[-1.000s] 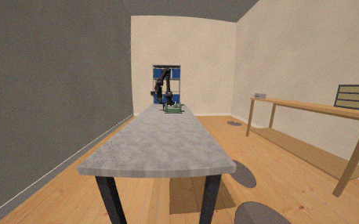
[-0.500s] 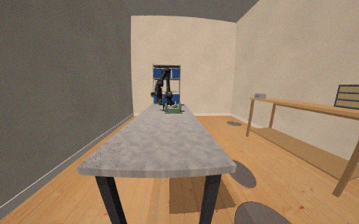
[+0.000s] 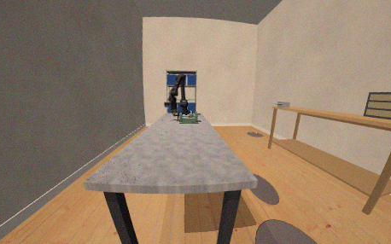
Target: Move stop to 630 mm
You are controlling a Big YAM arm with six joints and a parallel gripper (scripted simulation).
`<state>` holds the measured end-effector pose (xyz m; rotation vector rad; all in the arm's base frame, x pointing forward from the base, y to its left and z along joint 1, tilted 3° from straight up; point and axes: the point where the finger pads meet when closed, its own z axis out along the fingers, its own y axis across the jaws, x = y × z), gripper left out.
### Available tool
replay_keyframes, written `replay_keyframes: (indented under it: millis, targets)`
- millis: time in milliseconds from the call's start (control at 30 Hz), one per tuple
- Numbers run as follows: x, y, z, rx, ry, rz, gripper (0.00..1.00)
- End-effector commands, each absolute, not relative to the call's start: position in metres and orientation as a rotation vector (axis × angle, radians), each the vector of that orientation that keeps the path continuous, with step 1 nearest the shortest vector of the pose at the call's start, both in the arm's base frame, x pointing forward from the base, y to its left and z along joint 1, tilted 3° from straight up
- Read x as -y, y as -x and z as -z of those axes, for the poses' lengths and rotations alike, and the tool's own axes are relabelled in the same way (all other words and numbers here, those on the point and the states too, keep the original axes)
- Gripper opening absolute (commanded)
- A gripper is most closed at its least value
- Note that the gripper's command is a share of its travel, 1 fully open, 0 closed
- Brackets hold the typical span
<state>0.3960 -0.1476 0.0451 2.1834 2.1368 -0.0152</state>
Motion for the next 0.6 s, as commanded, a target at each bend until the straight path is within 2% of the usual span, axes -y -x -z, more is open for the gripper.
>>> replay_keyframes:
  millis: [0,333,400,567]
  targets:
    - [0.154,-0.393,-0.014,-2.138,-2.219,0.057,0.06]
    - [0.152,-0.393,-0.005,-2.150,-2.235,0.072,0.06]
    - [0.157,-0.420,-0.020,-2.124,-2.203,0.039,0.06]
    - [0.152,-0.441,-0.017,-2.137,-2.188,0.033,0.06]
